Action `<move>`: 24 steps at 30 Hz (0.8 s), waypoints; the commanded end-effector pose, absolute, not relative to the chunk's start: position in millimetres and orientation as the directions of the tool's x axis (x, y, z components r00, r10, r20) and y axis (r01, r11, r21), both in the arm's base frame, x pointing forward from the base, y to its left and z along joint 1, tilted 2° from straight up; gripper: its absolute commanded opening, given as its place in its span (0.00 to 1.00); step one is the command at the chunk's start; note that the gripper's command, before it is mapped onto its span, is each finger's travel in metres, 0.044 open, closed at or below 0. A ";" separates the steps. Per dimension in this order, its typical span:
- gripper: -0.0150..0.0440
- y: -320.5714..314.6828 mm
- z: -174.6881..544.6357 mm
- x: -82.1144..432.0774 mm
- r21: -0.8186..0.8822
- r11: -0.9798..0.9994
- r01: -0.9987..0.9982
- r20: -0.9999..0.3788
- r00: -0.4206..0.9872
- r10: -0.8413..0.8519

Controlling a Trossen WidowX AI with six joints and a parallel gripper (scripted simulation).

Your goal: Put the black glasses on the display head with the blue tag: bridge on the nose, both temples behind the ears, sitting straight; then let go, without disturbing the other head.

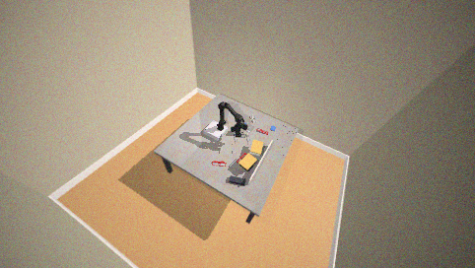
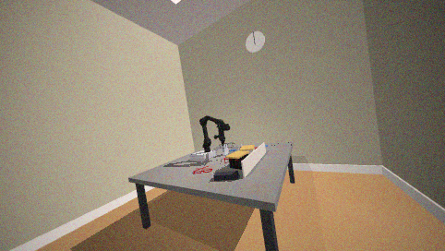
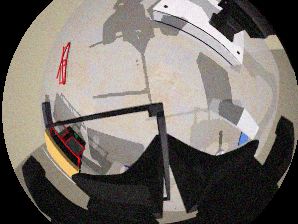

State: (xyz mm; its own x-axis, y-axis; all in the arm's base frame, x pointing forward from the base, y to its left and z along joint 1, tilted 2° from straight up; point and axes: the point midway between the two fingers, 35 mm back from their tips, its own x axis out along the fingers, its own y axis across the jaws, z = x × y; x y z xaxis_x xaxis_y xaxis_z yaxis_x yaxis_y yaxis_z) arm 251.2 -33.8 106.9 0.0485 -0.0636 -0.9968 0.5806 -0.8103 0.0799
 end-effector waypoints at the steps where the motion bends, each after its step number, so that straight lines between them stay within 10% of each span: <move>1: 0.25 -23.2 111.8 246.9 0.123 -0.780 0.613 -0.992 0.068 -0.103; 24: 0.25 34.4 137.2 222.0 0.348 -0.547 0.762 -0.937 0.258 -0.236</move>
